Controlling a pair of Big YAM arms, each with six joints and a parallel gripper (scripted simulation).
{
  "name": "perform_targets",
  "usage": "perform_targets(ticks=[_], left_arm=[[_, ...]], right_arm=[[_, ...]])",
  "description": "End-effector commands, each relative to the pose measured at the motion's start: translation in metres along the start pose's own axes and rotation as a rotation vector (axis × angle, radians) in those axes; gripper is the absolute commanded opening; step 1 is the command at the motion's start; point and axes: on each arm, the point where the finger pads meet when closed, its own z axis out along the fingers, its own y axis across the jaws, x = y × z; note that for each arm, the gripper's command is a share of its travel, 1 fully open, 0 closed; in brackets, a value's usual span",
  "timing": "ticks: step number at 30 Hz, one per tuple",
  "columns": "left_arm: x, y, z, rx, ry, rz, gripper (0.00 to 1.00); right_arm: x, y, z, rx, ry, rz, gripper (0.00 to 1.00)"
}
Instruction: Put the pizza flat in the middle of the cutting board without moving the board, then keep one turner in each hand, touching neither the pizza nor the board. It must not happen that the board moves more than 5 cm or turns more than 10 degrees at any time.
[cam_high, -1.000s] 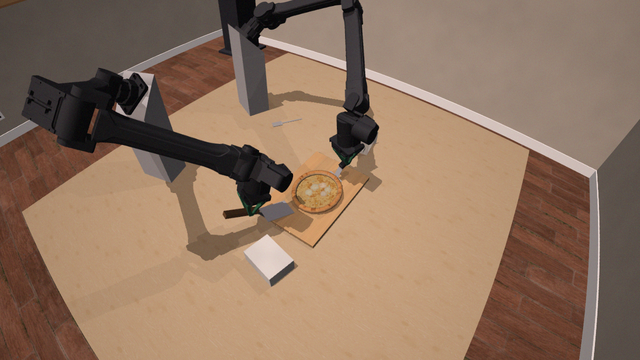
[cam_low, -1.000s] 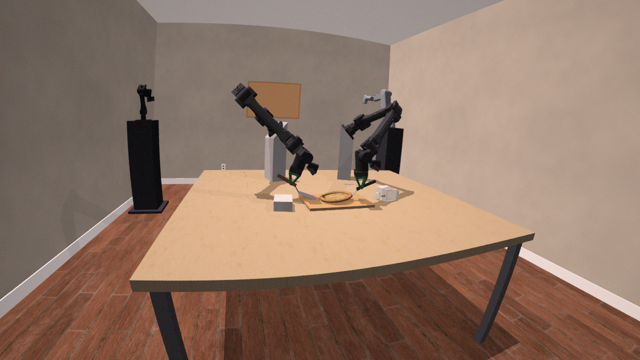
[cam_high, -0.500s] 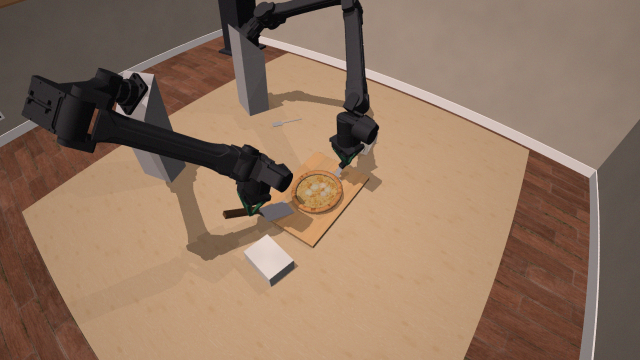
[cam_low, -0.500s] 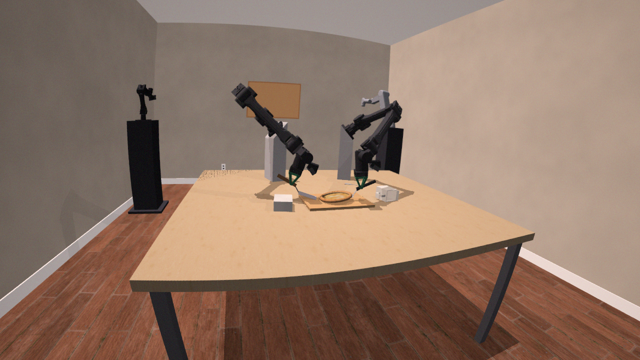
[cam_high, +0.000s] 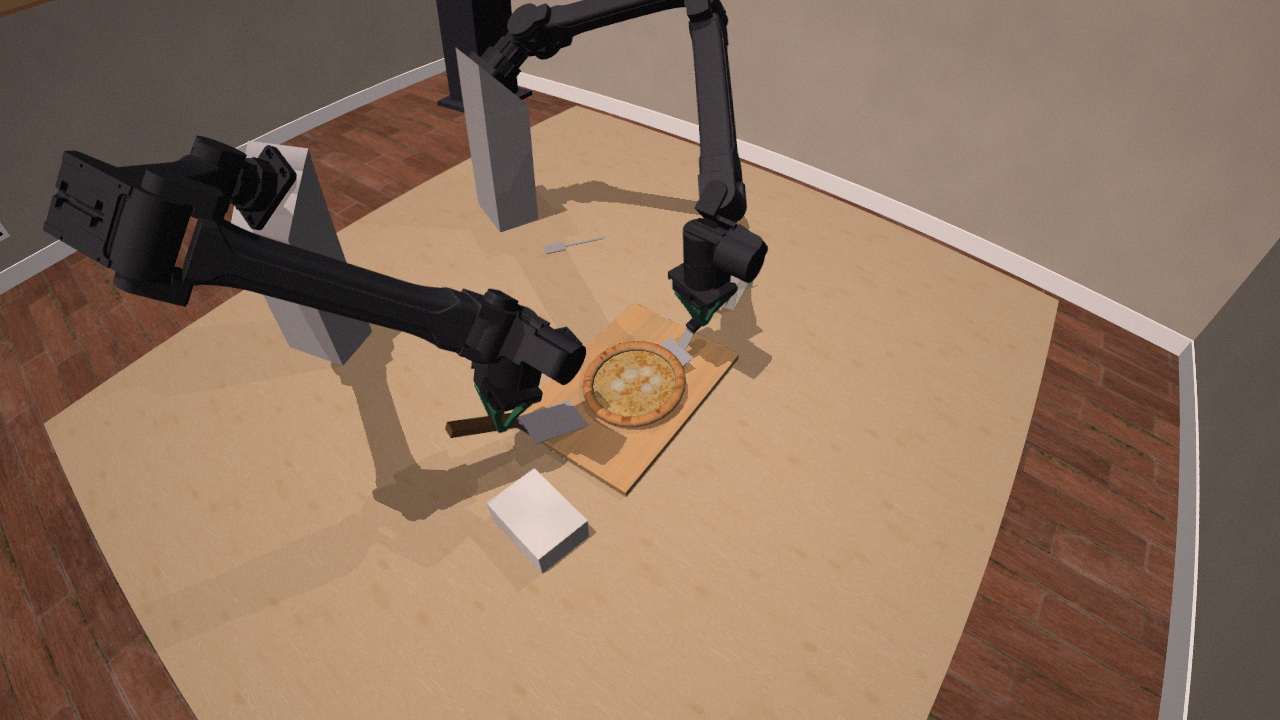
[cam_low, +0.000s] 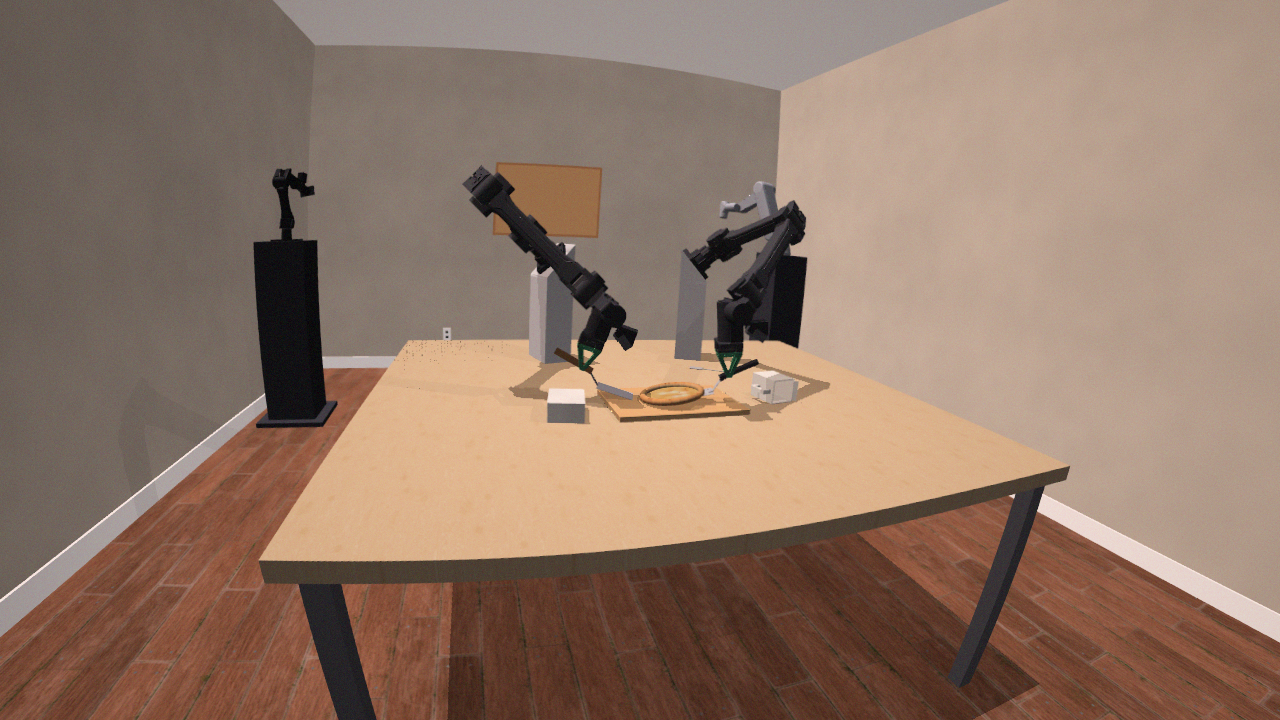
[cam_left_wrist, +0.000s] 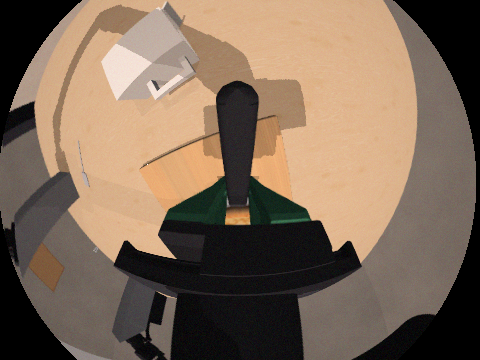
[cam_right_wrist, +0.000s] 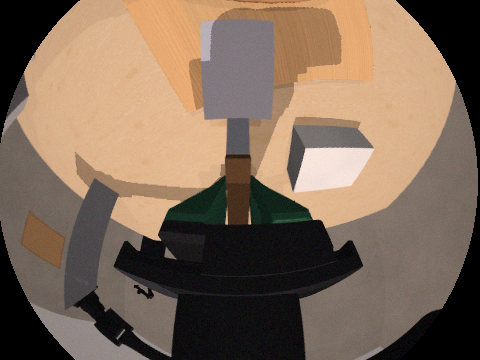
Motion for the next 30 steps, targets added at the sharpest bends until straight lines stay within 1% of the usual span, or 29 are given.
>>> perform_targets(ticks=[1, 4, 6, 9, 12, 14, 16, 19, 20, 21, 23, 24, 26, 29, 30], left_arm=[[-0.025, -0.007, -0.003, 0.019, -0.008, -0.026, 0.06], [-0.029, -0.003, -0.001, -0.001, -0.003, -0.006, 0.06], [-0.033, -0.003, -0.002, -0.001, -0.003, -0.007, 0.06], [-0.029, -0.019, -0.022, 0.049, -0.017, -0.017, 0.06], [-0.031, -0.019, -0.021, 0.045, -0.016, -0.022, 0.06], [-0.043, -0.006, -0.002, 0.016, -0.01, -0.027, 0.06], [-0.05, -0.01, -0.002, 0.02, -0.012, -0.036, 0.06], [-0.05, -0.003, 0.001, 0.005, -0.007, -0.018, 0.06], [-0.054, -0.006, 0.0, 0.011, -0.009, -0.026, 0.06], [-0.053, -0.008, -0.002, 0.019, -0.009, -0.029, 0.06], [-0.045, -0.013, -0.014, 0.039, -0.006, -0.013, 0.06], [-0.047, -0.019, -0.019, 0.049, -0.007, -0.016, 0.06], [-0.063, -0.009, -0.001, 0.018, -0.009, -0.031, 0.06], [-0.063, -0.009, -0.001, 0.018, -0.009, -0.036, 0.06], [-0.062, -0.01, -0.005, 0.023, -0.008, -0.024, 0.06]], right_arm=[[-0.013, 0.002, -0.013, 0.023, -0.016, -0.034, 0.06], [-0.013, 0.001, -0.013, 0.024, -0.017, -0.033, 0.06], [-0.013, 0.001, -0.014, 0.024, -0.017, -0.033, 0.06], [-0.013, 0.001, -0.014, 0.025, -0.017, -0.032, 0.06], [-0.013, 0.001, -0.014, 0.025, -0.017, -0.032, 0.06], [-0.013, 0.0, -0.014, 0.025, -0.017, -0.031, 0.06], [-0.013, 0.0, -0.014, 0.025, -0.017, -0.03, 0.06], [-0.013, 0.0, -0.014, 0.026, -0.018, -0.03, 0.06], [-0.013, -0.001, -0.014, 0.026, -0.018, -0.029, 0.06], [-0.013, -0.001, -0.014, 0.026, -0.018, -0.029, 0.06], [-0.013, -0.001, -0.014, 0.027, -0.018, -0.028, 0.06], [-0.013, -0.001, -0.014, 0.027, -0.018, -0.028, 0.06], [-0.013, -0.001, -0.014, 0.027, -0.018, -0.028, 0.06], [-0.013, -0.001, -0.014, 0.027, -0.018, -0.028, 0.06], [-0.013, -0.001, -0.014, 0.027, -0.018, -0.028, 0.06]])
